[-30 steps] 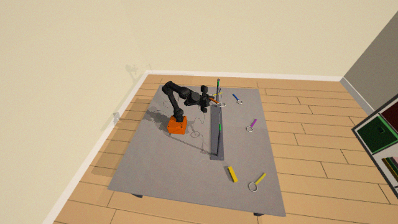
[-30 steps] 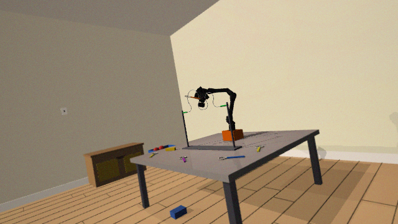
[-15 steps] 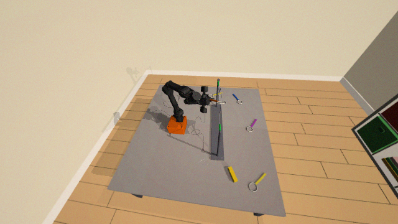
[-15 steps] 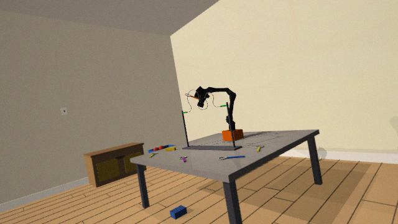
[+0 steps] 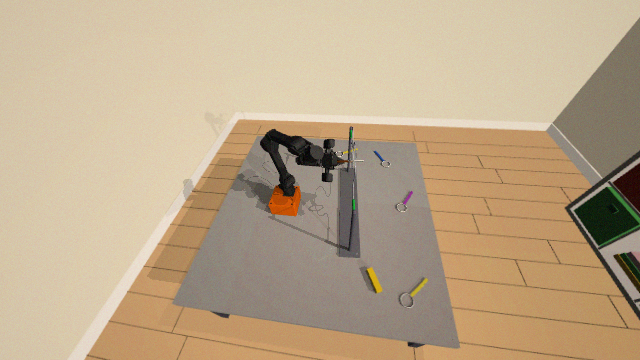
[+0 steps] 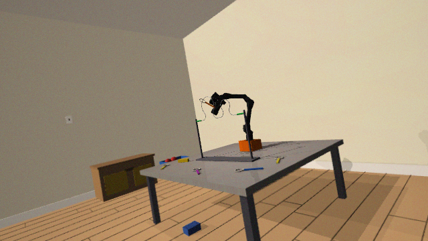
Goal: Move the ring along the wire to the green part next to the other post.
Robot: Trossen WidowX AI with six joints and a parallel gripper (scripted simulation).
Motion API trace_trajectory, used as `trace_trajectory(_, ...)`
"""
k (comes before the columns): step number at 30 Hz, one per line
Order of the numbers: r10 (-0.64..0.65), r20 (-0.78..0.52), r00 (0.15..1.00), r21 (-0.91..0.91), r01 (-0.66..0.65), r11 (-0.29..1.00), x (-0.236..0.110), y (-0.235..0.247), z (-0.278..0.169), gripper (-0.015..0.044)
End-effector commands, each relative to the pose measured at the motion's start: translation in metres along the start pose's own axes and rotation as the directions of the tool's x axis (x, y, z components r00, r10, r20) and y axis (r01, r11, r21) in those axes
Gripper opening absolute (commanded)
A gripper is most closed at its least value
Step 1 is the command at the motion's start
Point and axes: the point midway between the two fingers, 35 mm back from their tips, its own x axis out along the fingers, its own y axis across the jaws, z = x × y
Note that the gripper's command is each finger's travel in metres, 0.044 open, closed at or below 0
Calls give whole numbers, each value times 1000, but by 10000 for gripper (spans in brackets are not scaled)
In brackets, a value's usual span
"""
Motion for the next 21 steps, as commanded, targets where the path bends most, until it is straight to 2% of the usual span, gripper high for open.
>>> trace_trajectory(1,-37,5,999,-56,38,998,0,-2,1,-150)
trace_trajectory(21,-170,44,984,-264,176,948,-1,-12,2,-150)
